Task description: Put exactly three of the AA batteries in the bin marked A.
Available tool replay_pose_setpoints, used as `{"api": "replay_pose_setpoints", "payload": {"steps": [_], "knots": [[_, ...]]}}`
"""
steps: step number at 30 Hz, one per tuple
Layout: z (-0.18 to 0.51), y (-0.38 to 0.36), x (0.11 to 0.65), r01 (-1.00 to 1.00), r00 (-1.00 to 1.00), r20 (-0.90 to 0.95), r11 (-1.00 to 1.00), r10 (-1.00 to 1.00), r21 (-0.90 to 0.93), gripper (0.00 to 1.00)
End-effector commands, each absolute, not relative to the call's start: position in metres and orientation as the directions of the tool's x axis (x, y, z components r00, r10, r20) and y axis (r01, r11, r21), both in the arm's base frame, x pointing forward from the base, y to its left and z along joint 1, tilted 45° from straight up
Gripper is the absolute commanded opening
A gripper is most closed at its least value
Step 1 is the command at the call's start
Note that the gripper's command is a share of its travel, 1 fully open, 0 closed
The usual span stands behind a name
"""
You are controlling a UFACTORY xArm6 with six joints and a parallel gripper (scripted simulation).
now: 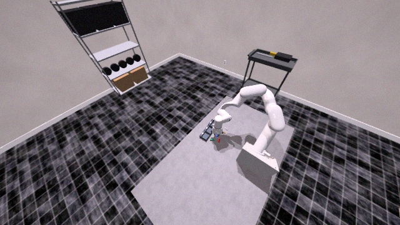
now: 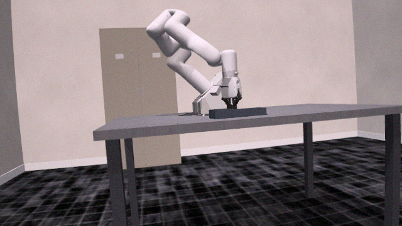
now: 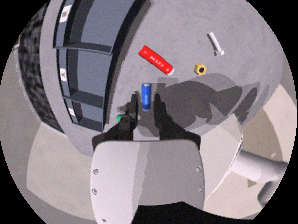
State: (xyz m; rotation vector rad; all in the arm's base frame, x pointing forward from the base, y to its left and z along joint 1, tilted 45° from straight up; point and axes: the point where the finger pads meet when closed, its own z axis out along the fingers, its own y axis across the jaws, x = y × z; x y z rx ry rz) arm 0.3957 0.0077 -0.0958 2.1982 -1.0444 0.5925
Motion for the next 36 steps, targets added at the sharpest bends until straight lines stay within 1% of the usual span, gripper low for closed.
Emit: {"api": "replay_pose_setpoints", "payload": {"steps": [1,21,22,36], "knots": [[-0.0992,0.0048,0.3971,-0.801,0.585,0.623,-0.492,-0.519,0.342,0.28],[-0.1038,-0.0001,0.3972,-0.801,0.585,0.623,-0.492,-0.519,0.342,0.28],[-0.1038,-0.0002,0.3972,-0.801,0.585,0.623,-0.492,-0.519,0.342,0.00],[-0.1038,-0.0001,0.3973,-0.801,0.585,0.623,-0.492,-0.519,0.342,0.00]]}}
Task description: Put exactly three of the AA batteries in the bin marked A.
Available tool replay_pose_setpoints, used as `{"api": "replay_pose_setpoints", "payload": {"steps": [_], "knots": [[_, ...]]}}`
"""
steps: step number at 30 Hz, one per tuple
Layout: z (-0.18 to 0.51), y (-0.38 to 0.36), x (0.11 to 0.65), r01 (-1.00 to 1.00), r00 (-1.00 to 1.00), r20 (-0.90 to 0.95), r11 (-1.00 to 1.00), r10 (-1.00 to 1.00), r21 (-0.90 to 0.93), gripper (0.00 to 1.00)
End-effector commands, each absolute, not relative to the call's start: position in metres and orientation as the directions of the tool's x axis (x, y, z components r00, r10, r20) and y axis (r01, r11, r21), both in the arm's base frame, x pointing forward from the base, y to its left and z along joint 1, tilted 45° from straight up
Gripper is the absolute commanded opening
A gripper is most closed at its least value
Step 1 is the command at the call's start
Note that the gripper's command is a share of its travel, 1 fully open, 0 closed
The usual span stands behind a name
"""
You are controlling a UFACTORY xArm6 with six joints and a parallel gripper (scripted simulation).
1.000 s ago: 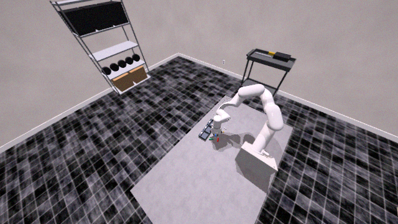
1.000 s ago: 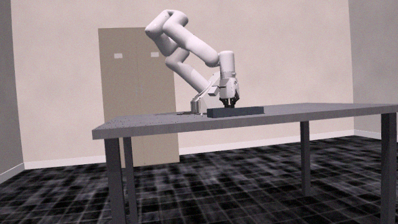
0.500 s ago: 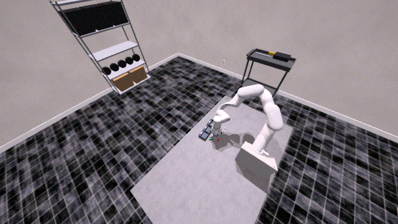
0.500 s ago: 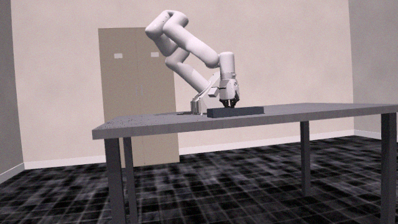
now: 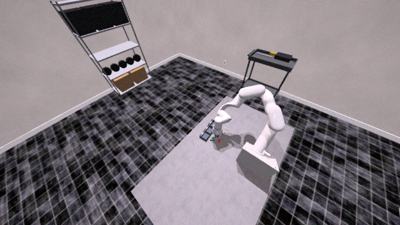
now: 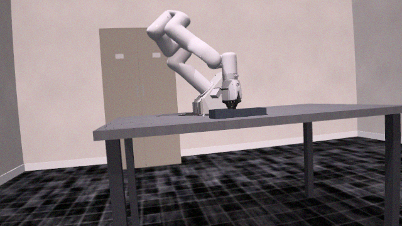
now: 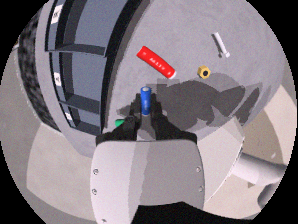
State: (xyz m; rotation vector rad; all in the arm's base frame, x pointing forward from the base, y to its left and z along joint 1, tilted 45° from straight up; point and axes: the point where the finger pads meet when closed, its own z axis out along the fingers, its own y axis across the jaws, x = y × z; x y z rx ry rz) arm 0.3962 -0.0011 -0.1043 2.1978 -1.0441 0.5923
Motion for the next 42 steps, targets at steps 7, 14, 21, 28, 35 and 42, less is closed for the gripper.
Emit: {"api": "replay_pose_setpoints", "payload": {"steps": [7,14,21,28,35,42], "knots": [[-0.104,0.000,0.397,-0.801,0.585,0.623,-0.492,-0.519,0.342,0.00],[-0.104,0.000,0.397,-0.801,0.585,0.623,-0.492,-0.519,0.342,0.00],[-0.094,0.009,0.396,-0.801,0.585,0.623,-0.492,-0.519,0.342,0.00],[-0.083,0.021,0.393,-0.801,0.585,0.623,-0.492,-0.519,0.342,0.00],[-0.066,0.037,0.390,-0.801,0.585,0.623,-0.492,-0.520,0.342,0.00],[-0.062,0.042,0.390,-0.801,0.585,0.623,-0.492,-0.520,0.342,0.00]]}}
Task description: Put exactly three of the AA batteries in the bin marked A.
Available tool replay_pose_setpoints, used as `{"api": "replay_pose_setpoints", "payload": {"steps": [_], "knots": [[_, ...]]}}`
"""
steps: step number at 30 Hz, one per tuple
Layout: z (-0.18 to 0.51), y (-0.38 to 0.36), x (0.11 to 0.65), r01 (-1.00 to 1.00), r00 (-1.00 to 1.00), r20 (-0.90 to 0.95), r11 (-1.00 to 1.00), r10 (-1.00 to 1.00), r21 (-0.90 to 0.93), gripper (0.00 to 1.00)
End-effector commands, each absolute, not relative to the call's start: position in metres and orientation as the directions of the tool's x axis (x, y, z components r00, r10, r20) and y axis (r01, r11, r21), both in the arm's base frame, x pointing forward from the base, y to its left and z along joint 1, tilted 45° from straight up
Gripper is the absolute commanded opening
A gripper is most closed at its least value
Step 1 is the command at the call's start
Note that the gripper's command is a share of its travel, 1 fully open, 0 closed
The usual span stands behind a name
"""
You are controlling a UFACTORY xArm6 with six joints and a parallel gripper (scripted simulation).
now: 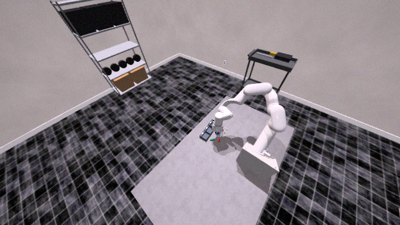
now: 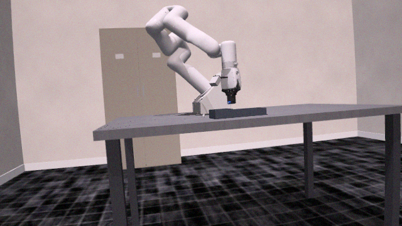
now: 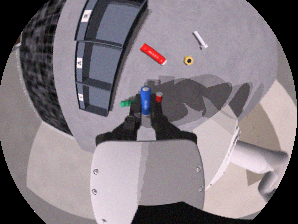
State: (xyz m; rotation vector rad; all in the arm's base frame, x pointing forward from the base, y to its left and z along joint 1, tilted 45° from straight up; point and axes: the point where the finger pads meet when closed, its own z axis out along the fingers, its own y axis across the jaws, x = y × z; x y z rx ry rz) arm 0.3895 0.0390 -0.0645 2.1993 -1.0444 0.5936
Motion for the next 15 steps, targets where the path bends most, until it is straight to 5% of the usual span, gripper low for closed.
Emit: {"api": "replay_pose_setpoints", "payload": {"steps": [1,15], "knots": [[-0.062,0.042,0.390,-0.801,0.585,0.623,-0.492,-0.520,0.342,0.00],[-0.061,0.043,0.401,-0.801,0.585,0.623,-0.492,-0.520,0.342,0.00]]}}
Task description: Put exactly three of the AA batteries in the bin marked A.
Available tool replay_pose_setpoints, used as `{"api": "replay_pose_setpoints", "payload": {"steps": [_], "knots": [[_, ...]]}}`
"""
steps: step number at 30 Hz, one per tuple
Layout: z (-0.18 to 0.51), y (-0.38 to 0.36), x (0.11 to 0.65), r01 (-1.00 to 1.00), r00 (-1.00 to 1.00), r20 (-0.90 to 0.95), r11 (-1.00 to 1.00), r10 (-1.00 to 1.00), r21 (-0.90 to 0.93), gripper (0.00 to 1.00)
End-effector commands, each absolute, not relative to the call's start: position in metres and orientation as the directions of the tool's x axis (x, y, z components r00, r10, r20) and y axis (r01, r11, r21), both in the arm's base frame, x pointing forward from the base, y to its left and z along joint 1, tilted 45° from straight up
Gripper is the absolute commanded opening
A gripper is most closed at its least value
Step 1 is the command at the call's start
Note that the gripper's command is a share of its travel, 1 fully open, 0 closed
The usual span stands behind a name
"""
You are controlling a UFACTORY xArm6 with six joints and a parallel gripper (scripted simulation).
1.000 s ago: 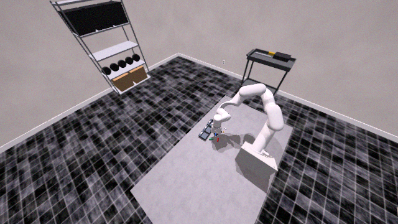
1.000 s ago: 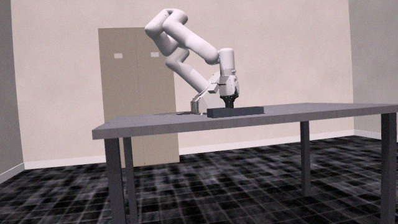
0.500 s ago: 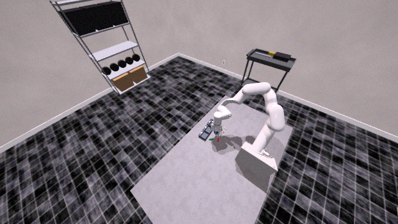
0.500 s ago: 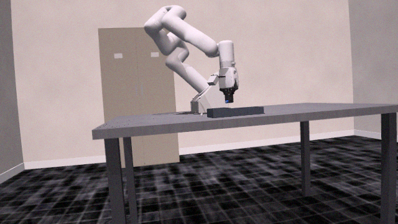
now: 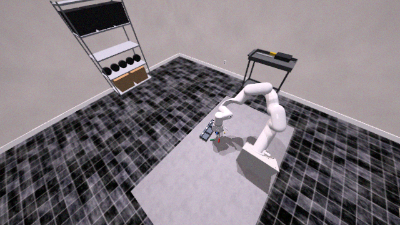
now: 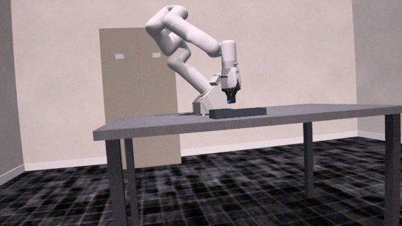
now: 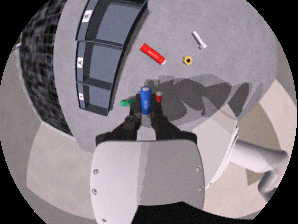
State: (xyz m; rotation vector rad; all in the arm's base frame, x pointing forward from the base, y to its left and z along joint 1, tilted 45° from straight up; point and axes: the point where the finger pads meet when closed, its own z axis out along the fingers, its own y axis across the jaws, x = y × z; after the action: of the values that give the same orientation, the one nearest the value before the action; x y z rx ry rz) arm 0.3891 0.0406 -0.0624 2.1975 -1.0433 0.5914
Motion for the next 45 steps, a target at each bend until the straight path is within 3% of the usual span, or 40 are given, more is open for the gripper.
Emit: {"api": "replay_pose_setpoints", "payload": {"steps": [1,15,45], "knots": [[-0.061,0.044,0.406,-0.801,0.585,0.623,-0.492,-0.519,0.342,0.00],[-0.056,0.052,0.477,-0.968,0.214,0.708,-0.242,-0.674,0.062,0.00],[-0.068,0.041,0.490,-0.970,0.207,0.708,-0.237,-0.675,0.057,0.00]]}}
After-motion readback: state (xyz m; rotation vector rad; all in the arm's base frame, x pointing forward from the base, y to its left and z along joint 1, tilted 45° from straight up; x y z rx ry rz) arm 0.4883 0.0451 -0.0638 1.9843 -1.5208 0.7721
